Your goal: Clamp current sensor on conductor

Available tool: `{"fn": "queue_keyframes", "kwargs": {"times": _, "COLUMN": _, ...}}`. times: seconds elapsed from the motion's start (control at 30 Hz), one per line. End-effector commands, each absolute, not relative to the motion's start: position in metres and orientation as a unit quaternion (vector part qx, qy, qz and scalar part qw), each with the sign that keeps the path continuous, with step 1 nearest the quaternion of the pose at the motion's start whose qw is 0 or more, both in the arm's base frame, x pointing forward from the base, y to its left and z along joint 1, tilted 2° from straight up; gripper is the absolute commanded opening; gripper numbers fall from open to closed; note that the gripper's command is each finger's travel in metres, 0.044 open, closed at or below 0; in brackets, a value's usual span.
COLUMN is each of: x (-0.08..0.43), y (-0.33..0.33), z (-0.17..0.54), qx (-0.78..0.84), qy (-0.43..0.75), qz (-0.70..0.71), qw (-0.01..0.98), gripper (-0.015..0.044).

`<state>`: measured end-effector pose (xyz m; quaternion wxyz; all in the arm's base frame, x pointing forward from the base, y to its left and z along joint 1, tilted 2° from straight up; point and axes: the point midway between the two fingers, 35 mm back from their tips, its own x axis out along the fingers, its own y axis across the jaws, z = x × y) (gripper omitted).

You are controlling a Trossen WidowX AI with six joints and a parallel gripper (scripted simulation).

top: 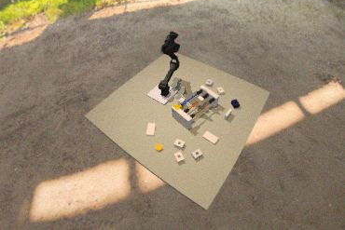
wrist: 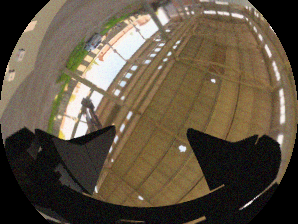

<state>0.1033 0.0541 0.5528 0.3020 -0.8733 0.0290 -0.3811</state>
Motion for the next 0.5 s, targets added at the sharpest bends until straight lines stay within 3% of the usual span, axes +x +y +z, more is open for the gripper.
{"fn": "queue_keyframes", "kwargs": {"times": 0.0, "x": 0.095, "y": 0.004, "z": 0.550, "qx": -0.794, "qy": -0.044, "qz": -0.382, "qw": 0.471, "gripper": 0.0440}}
{"fn": "queue_keyframes", "kwargs": {"times": 0.27, "x": 0.133, "y": -0.068, "z": 0.518, "qx": -0.578, "qy": -0.148, "qz": -0.309, "qw": 0.741, "gripper": 0.0440}}
{"fn": "queue_keyframes", "kwargs": {"times": 0.47, "x": 0.191, "y": -0.084, "z": 0.476, "qx": -0.415, "qy": -0.165, "qz": -0.214, "qw": 0.868, "gripper": 0.0440}}
